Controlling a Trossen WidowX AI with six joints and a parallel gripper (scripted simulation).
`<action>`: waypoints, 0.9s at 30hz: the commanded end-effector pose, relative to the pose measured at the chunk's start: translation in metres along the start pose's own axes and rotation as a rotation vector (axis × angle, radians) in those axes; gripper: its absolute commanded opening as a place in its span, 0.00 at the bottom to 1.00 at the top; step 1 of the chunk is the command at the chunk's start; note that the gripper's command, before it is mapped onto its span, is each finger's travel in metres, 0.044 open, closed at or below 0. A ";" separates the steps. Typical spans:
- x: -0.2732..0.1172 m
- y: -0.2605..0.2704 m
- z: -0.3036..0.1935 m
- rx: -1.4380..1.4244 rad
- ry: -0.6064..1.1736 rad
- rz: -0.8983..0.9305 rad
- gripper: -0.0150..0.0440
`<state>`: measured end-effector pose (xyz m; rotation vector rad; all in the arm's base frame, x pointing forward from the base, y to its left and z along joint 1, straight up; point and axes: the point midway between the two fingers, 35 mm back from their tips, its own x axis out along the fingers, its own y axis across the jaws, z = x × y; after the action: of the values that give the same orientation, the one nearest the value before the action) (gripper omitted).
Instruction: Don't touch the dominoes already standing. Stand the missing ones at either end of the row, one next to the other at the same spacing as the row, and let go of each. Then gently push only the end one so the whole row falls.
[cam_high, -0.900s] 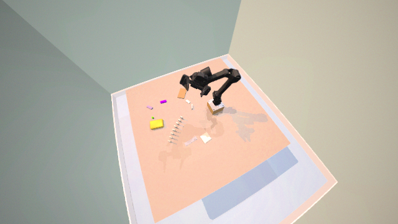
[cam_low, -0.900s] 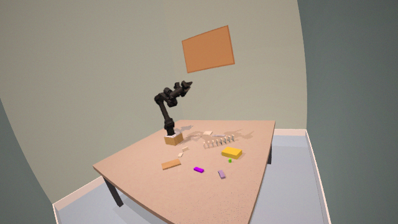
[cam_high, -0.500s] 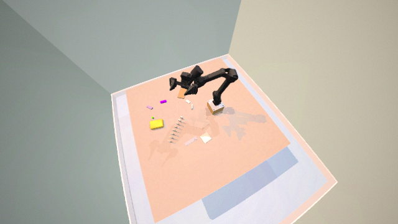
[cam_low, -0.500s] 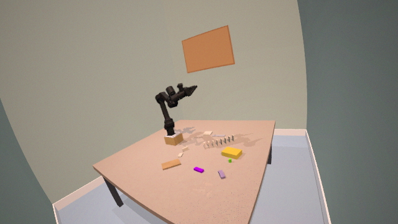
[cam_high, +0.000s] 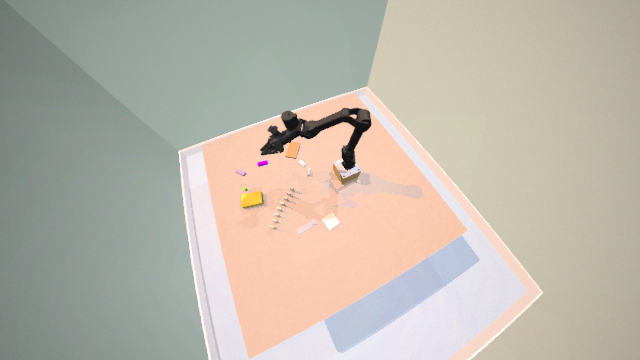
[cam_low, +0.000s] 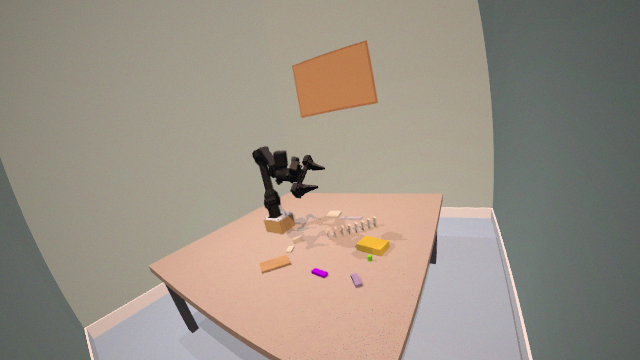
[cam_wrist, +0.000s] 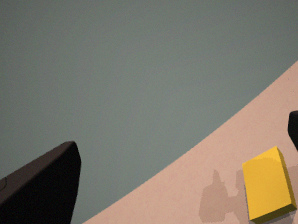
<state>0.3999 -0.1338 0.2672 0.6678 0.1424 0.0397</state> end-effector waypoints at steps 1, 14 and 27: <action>-0.002 -0.075 -0.033 0.160 0.130 -0.310 1.00; -0.089 -0.185 -0.132 0.447 0.568 -1.004 1.00; -0.138 -0.204 -0.152 0.512 0.778 -1.228 1.00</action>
<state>0.2438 -0.2074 0.0383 0.9612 1.2947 -0.9435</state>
